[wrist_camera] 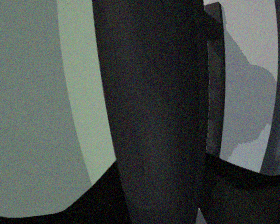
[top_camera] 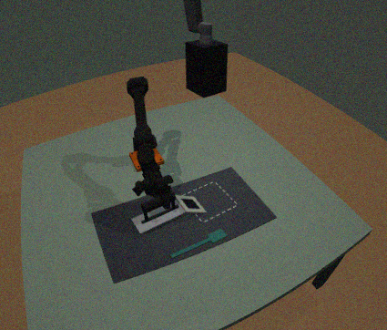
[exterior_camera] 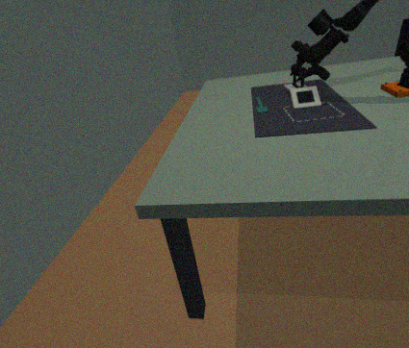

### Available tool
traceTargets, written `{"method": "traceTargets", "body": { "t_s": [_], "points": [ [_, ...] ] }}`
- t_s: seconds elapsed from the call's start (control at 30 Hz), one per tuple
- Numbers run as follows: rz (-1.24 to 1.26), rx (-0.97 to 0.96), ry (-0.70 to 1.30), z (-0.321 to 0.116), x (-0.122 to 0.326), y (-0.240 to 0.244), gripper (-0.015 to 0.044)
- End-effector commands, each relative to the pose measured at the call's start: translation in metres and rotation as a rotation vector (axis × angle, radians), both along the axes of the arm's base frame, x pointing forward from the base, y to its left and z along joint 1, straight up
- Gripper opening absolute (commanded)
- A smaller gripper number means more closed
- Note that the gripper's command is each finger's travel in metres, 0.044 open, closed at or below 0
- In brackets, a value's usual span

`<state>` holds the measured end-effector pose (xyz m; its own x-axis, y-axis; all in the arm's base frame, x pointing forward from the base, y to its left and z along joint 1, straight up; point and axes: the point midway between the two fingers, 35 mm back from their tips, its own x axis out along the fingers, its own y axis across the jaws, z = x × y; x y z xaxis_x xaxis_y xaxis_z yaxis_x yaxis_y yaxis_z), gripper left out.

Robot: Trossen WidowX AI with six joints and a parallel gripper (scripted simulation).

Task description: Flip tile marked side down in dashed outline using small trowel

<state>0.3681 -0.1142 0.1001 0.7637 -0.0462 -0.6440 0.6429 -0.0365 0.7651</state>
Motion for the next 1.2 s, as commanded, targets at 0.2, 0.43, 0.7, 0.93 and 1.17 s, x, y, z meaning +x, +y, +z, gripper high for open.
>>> {"method": "traceTargets", "body": {
  "t_s": [0.2,0.43,0.7,0.93,1.17],
  "points": [
    [-0.002,-0.007,-0.033,0.024,0.005,0.016,0.0000],
    [-0.002,-0.005,-0.033,0.028,0.006,0.029,0.0000],
    [-0.002,-0.004,-0.033,0.029,0.007,0.045,0.0000],
    [-0.002,-0.003,-0.033,0.027,0.008,0.059,0.0000],
    [-0.002,-0.002,-0.033,0.024,0.008,0.066,0.0000]
  ]
}}
